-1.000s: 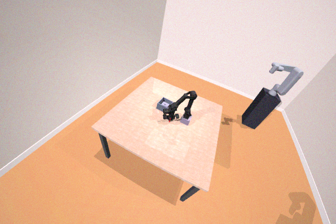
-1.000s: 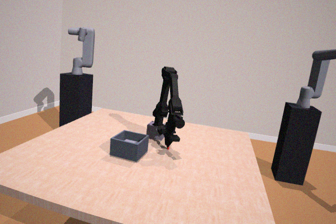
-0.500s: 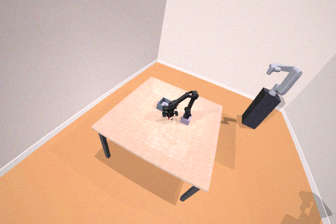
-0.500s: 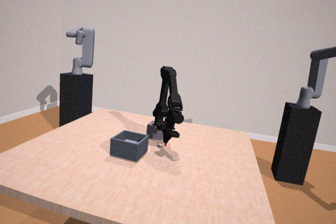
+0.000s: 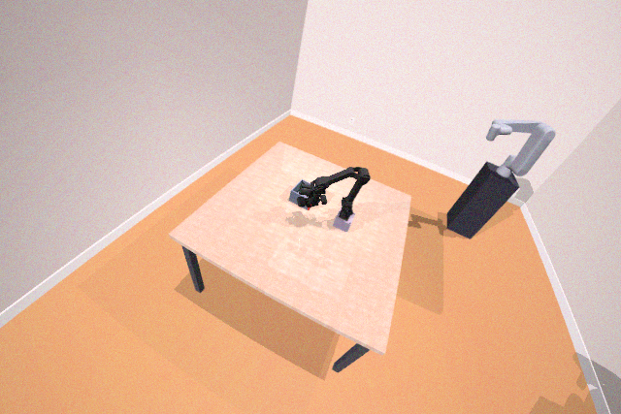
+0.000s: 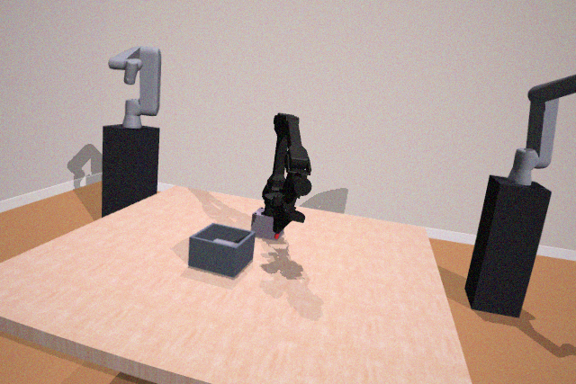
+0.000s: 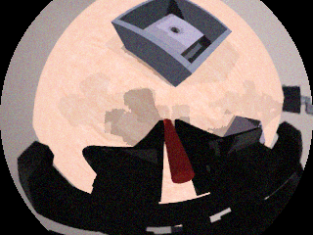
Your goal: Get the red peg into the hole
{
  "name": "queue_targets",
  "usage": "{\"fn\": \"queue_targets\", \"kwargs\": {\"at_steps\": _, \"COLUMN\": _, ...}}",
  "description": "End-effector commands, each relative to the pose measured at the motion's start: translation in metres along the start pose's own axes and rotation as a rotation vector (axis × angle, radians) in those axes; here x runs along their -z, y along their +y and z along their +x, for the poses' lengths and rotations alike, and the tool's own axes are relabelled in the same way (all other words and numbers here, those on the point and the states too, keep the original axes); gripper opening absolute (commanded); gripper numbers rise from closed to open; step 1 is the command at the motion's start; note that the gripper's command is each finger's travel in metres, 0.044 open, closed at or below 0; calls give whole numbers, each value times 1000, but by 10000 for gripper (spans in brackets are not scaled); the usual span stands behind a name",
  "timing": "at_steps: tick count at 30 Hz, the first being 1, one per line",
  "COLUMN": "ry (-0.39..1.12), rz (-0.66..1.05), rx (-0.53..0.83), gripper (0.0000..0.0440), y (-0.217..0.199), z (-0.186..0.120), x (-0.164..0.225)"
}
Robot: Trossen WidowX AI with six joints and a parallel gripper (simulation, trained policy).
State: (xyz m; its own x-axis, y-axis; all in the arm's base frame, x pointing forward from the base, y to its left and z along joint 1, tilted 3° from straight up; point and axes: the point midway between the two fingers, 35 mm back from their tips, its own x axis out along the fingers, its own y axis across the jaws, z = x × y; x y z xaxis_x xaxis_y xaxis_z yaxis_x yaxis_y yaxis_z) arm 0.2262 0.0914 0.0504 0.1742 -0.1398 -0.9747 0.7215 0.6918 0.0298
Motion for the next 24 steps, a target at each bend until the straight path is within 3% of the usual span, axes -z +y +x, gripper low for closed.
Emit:
{"fn": "queue_targets", "kwargs": {"at_steps": 1, "ry": -31, "rz": -5, "rx": -8, "gripper": 0, "y": 5, "z": -13, "x": -18}}
{"fn": "queue_targets", "kwargs": {"at_steps": 24, "ry": -70, "rz": 112, "rx": 16, "gripper": 0, "y": -10, "z": -13, "x": -111}}
